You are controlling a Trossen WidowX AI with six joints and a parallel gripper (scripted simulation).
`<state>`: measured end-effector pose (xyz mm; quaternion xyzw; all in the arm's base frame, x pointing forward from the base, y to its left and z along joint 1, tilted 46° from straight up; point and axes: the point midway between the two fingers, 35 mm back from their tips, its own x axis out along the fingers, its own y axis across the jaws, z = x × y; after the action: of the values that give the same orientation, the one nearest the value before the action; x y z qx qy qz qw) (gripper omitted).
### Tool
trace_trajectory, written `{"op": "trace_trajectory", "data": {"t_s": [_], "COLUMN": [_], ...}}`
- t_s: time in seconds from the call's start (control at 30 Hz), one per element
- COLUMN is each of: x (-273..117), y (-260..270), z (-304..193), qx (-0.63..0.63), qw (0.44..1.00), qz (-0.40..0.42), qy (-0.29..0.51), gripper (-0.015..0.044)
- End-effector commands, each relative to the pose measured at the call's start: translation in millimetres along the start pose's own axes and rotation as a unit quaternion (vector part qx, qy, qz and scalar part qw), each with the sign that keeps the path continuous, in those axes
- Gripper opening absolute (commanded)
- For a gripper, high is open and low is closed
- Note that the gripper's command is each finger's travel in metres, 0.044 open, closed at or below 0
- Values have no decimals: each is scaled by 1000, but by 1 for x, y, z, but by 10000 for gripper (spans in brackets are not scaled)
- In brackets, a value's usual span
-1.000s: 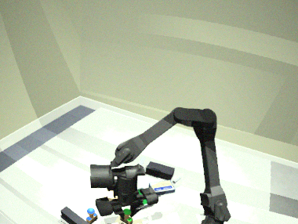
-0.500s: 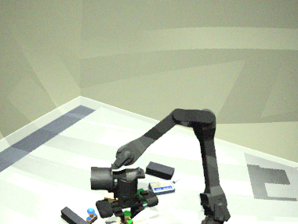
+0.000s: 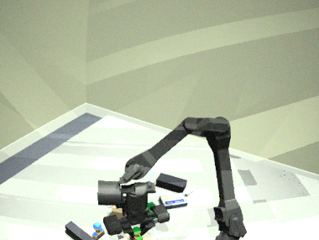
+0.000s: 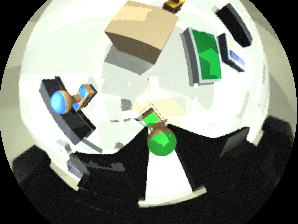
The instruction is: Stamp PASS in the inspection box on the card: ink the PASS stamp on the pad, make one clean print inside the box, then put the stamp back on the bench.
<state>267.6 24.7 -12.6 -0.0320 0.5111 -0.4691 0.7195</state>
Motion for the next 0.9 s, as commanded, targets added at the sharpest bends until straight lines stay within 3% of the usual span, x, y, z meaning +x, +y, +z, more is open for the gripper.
{"op": "trace_trajectory", "data": {"t_s": [0.0,0.87], "x": [1,5], "y": [0,0], "z": [0,0], "qx": [-3,-3], "qw": [1000,1000], "qz": [-1,-1], "qy": [-2,-1], "gripper": [0,0]}}
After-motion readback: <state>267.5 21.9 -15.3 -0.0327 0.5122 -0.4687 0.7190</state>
